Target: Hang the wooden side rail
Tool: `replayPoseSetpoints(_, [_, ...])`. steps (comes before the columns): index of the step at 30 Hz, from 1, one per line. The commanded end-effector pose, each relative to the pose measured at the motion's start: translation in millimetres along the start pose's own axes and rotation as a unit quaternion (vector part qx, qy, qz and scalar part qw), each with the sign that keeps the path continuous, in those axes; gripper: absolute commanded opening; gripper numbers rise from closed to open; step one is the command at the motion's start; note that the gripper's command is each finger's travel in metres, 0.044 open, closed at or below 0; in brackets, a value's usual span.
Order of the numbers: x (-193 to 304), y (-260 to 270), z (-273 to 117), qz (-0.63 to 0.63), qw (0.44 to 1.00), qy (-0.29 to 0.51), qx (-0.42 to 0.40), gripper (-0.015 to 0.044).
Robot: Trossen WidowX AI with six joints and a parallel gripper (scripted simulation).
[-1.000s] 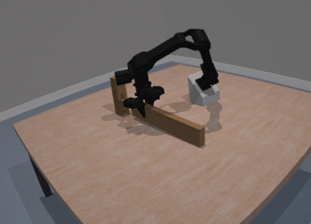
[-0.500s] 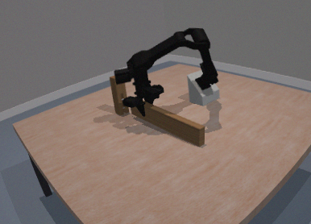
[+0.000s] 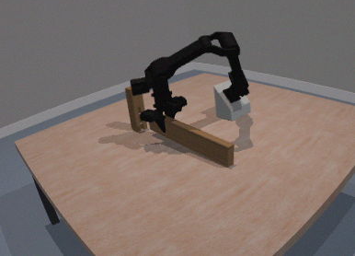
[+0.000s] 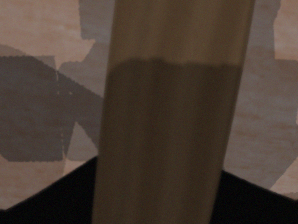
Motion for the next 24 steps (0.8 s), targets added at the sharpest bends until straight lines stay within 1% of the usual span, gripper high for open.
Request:
replayPoseSetpoints(1, [-1.2,-1.5,-7.8,-0.010,1.000,0.006,0.009,0.0000])
replayPoseSetpoints(24, [1.2,-2.9,-5.5,-0.010,1.000,0.006,0.009,0.0000])
Point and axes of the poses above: the point midway between the two fingers, 35 mm back from their tips, its own z axis out along the fingers, its own y axis across the jaws, x = y × z, the point moved 10 cm from there along -z, back along the fingers, and after that the axes turned 4 degrees about z, right-handed, at the moved point
